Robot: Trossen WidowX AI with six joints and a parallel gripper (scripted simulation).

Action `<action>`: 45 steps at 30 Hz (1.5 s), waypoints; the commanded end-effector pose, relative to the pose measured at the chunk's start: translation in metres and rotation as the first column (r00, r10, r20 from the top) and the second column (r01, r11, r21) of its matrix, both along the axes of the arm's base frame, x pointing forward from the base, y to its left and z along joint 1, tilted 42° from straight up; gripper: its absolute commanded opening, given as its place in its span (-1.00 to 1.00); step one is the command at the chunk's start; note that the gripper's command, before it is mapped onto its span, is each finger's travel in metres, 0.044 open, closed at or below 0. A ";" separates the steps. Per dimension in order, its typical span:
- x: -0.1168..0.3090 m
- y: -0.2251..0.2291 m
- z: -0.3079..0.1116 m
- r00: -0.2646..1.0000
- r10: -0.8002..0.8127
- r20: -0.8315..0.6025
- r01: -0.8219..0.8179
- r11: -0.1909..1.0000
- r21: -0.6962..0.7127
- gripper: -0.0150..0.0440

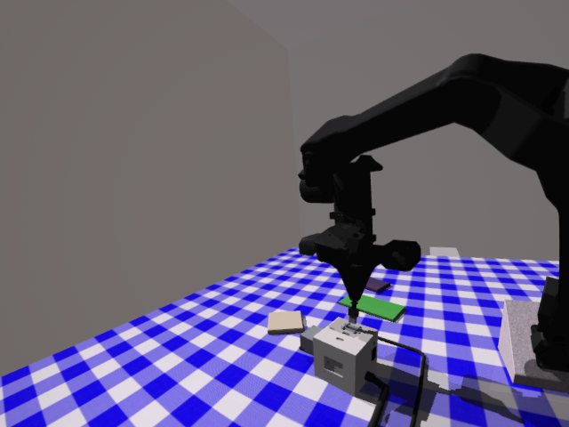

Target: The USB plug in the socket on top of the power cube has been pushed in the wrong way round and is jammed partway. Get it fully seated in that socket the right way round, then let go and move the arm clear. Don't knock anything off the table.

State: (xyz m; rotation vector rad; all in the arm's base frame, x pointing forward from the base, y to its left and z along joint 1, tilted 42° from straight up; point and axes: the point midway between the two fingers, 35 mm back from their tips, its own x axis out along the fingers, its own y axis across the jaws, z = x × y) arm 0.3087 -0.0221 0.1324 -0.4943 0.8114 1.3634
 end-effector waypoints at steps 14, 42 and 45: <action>0.001 -0.008 0.008 1.000 0.002 0.001 -0.002 1.000 -0.005 -0.49; 0.000 -0.006 0.007 0.785 -0.465 -0.408 0.467 0.878 -0.103 -0.49; 0.000 -0.006 0.007 0.735 -0.510 -0.448 0.512 0.850 -0.128 -0.49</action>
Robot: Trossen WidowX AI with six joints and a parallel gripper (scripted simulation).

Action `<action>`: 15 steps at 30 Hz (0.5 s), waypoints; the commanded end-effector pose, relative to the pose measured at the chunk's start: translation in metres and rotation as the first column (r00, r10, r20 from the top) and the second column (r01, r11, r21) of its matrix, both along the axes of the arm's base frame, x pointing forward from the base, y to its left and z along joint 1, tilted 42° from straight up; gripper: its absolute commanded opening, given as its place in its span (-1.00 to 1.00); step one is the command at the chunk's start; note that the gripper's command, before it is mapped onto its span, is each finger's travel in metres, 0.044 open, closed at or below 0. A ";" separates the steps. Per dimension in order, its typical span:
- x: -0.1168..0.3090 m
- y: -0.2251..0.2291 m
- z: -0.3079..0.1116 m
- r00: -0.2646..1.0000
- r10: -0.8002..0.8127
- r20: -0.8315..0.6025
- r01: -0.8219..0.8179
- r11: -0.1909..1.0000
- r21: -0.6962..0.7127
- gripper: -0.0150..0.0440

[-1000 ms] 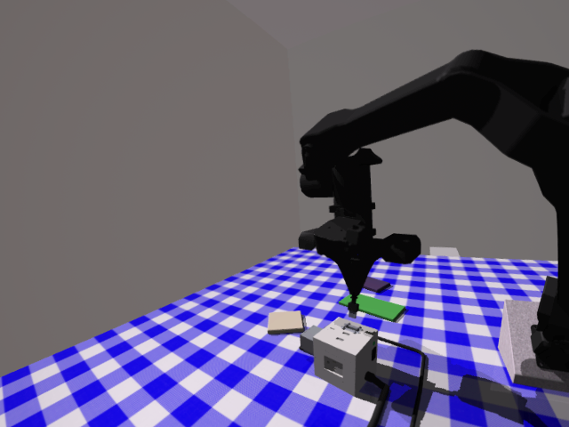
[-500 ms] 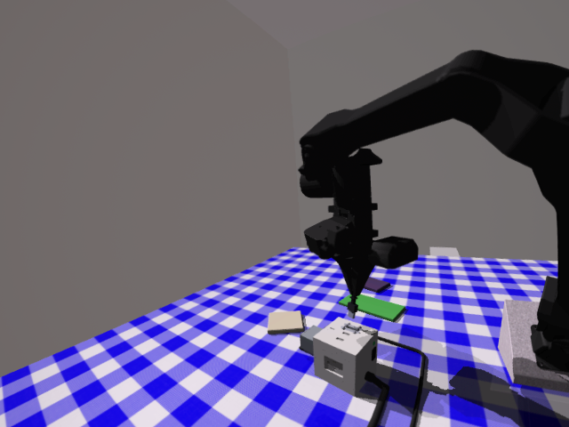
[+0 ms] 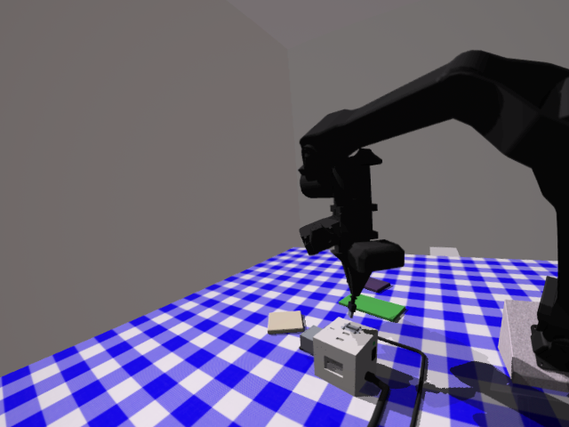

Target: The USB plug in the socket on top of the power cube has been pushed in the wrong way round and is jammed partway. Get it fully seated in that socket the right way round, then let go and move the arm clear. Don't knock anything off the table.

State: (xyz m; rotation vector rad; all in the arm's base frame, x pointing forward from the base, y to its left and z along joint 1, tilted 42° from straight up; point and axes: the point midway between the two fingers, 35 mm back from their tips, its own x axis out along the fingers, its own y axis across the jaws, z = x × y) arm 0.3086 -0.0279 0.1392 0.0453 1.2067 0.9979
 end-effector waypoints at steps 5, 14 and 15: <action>0.000 0.000 0.000 0.982 -0.143 -0.124 0.143 0.990 -0.009 -0.49; 0.000 0.000 0.000 0.911 -0.311 -0.272 0.311 0.949 -0.043 -0.49; 0.000 0.000 0.000 0.900 -0.329 -0.287 0.329 0.943 -0.048 -0.49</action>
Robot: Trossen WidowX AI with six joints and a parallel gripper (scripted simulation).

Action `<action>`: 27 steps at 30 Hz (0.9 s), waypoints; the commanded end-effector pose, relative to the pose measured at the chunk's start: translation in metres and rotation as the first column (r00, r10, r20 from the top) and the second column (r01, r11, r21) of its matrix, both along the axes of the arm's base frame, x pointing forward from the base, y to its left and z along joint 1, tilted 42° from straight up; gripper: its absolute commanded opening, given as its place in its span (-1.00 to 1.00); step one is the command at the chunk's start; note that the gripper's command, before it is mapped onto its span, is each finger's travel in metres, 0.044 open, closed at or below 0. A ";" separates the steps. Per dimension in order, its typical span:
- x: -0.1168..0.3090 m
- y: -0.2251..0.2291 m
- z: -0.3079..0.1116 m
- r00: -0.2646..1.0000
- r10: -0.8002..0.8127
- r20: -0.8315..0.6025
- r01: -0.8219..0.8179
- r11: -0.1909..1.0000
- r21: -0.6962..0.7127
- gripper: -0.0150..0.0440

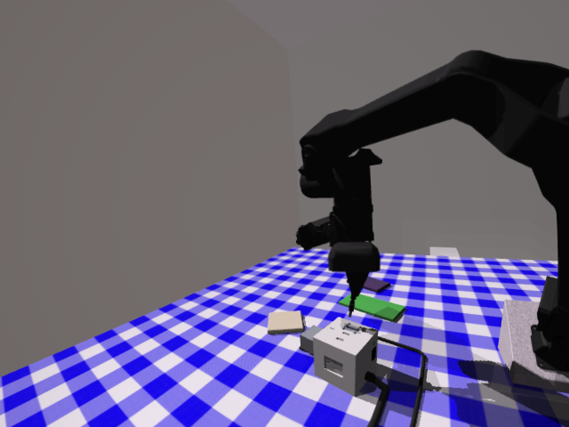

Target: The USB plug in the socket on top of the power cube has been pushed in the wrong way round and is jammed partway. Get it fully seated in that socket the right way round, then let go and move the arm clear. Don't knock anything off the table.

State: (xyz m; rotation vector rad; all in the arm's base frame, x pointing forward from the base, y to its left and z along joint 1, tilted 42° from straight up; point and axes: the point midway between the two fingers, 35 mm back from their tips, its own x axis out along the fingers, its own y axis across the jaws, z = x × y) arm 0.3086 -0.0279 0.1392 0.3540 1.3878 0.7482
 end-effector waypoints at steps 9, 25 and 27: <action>0.000 0.000 0.000 0.957 -0.219 -0.190 0.219 0.976 -0.021 -0.49; 0.000 0.000 0.000 0.756 -0.492 -0.431 0.493 0.862 -0.118 -0.49; 0.000 0.000 0.000 0.721 -0.521 -0.457 0.523 0.842 -0.135 -0.49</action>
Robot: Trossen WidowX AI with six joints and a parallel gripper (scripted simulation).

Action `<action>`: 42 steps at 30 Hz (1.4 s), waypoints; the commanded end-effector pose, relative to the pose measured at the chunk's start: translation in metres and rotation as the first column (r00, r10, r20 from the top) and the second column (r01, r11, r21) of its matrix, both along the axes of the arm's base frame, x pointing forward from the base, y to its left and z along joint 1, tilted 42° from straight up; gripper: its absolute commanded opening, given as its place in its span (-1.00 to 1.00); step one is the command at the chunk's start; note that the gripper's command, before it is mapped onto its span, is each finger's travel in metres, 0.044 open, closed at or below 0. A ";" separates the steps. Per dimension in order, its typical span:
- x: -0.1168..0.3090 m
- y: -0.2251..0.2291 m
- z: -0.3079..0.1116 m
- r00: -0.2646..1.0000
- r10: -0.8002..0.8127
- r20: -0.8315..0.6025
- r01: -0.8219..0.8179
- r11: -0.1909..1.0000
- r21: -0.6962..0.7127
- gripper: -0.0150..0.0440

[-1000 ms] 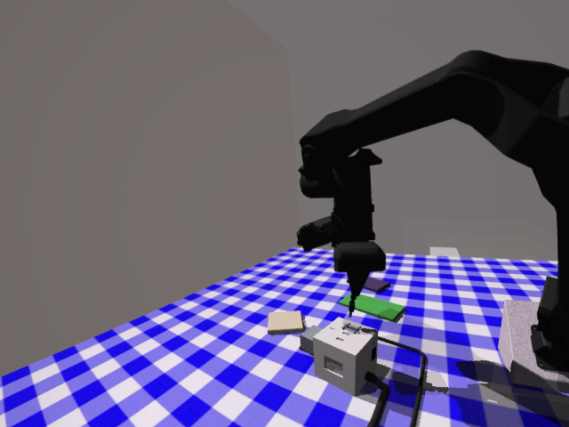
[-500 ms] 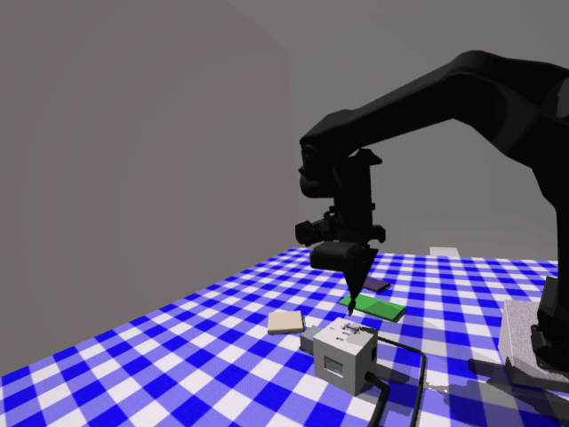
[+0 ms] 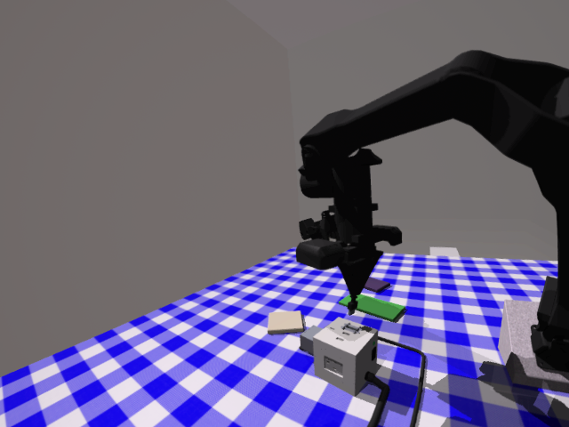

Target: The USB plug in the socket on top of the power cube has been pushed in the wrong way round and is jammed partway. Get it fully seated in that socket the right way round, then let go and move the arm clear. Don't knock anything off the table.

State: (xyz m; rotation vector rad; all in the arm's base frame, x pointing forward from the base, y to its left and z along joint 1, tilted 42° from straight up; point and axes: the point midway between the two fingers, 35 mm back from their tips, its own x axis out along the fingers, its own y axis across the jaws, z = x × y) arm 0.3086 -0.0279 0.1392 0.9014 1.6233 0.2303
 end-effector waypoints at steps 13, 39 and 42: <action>0.000 0.000 0.000 0.921 -0.293 -0.255 0.293 0.955 -0.038 -0.49; 0.000 0.000 0.000 0.472 -0.662 -0.582 0.665 0.701 -0.258 -0.49; 0.000 0.000 0.000 0.401 -0.688 -0.605 0.691 0.661 -0.293 -0.49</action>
